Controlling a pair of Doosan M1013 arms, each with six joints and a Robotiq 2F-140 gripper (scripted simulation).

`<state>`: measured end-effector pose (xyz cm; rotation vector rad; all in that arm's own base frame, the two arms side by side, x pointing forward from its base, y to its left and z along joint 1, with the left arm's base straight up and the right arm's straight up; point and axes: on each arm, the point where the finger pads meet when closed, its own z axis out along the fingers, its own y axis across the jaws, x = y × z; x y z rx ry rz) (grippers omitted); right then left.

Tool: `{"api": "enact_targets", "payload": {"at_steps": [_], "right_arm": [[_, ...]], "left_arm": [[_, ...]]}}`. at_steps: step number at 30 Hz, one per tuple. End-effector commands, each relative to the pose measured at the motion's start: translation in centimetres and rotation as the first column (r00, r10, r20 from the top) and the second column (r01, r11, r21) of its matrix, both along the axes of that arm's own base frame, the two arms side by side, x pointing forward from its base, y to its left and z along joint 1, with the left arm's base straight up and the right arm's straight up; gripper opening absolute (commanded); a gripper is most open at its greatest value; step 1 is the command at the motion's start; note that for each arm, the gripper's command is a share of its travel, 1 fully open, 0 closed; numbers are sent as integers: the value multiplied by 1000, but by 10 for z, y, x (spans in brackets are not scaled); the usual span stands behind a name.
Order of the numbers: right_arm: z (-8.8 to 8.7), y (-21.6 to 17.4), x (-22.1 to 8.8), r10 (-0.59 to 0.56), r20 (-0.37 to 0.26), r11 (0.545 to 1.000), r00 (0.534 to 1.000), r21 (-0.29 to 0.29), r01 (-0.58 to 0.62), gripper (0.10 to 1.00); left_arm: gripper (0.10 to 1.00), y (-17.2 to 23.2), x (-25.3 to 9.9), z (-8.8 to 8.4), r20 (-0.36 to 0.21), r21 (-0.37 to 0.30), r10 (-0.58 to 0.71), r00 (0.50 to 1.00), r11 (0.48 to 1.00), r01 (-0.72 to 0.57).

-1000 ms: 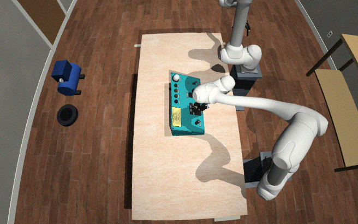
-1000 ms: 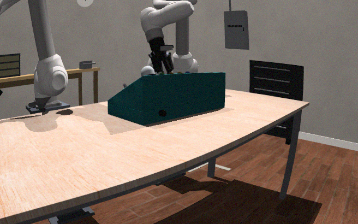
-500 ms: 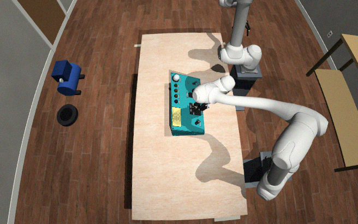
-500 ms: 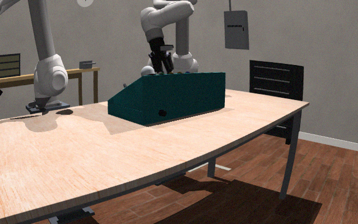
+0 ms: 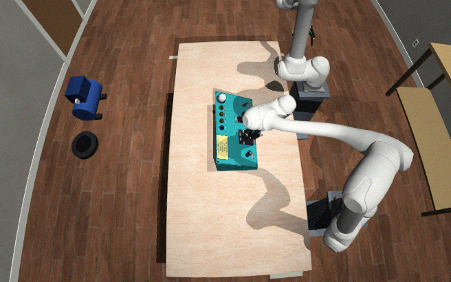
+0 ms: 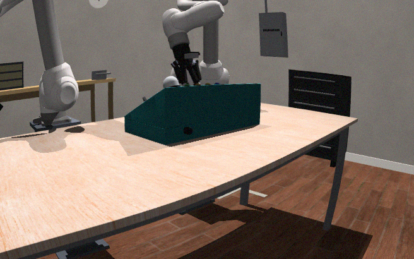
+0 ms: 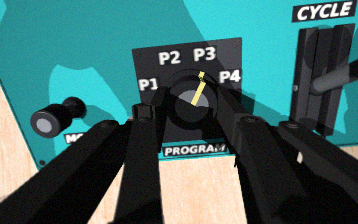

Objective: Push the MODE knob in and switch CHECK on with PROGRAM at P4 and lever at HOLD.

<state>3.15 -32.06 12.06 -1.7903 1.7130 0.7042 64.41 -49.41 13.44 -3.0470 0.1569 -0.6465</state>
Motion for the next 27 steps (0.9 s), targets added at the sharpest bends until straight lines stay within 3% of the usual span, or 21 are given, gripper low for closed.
{"api": "enact_targets", "payload": {"at_steps": [1,13,27], "right_arm": [[0,0,0,0,0,1000,1000,-1,0,1000],[0,0,0,0,0,1000,1000,-1,0,1000],[0,0,0,0,0,1000,1000,-1,0,1000]], "left_arm": [[99,0,0,1,-1,30,-72,997,997,72],[99,0,0,1,-19,129,-294,956,947,294],[99,0,0,1,-74,242,-548,833,801,548]]}}
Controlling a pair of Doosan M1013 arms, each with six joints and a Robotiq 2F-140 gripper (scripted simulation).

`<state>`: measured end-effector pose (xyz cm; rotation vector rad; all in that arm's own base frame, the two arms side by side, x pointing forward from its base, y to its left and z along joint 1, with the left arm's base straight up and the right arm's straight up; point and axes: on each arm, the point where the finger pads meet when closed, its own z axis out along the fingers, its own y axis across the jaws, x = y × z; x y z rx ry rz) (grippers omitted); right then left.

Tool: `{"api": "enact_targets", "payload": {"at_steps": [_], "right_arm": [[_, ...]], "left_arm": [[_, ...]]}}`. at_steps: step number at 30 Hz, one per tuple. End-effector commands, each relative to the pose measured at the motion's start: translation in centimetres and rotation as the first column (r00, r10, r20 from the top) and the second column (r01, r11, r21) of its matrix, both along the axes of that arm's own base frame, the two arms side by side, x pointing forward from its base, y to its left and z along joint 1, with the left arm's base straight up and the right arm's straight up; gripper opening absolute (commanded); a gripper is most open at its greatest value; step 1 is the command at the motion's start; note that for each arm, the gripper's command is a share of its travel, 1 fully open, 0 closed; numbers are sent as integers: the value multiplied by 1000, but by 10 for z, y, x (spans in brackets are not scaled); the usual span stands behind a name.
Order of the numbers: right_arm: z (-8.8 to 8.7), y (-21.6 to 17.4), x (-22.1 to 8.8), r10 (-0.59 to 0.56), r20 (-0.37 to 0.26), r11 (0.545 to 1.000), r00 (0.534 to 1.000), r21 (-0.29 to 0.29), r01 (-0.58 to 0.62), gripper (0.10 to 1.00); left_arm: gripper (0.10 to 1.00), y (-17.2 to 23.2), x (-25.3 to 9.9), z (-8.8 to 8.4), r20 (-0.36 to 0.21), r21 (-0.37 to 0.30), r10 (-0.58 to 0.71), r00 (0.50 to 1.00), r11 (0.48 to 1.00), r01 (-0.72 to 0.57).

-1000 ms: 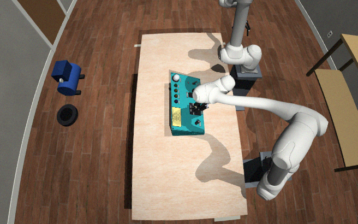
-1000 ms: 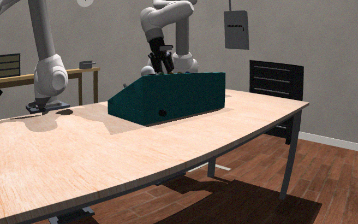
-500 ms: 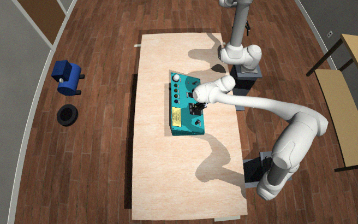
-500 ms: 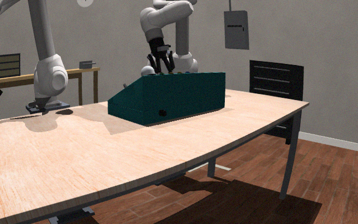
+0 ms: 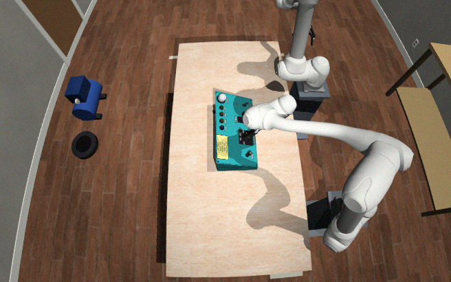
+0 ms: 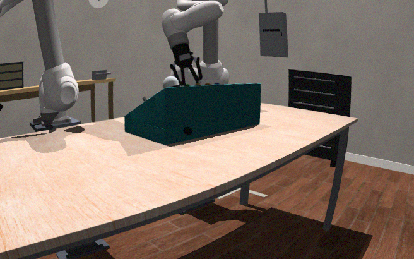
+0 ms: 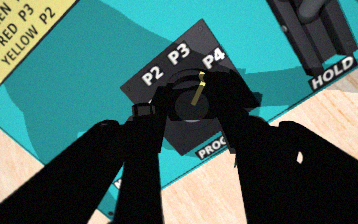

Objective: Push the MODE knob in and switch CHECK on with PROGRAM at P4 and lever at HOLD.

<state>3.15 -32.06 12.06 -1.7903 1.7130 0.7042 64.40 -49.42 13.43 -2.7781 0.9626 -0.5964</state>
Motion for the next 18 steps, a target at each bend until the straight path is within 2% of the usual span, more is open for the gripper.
{"api": "enact_targets", "payload": {"at_steps": [1,18], "right_arm": [[0,0,0,0,0,1000,1000,-1,0,1000],[0,0,0,0,0,1000,1000,-1,0,1000]], "left_arm": [[99,0,1,1,-7,34,-85,996,996,85],[99,0,1,1,-11,64,-154,988,986,154]]}}
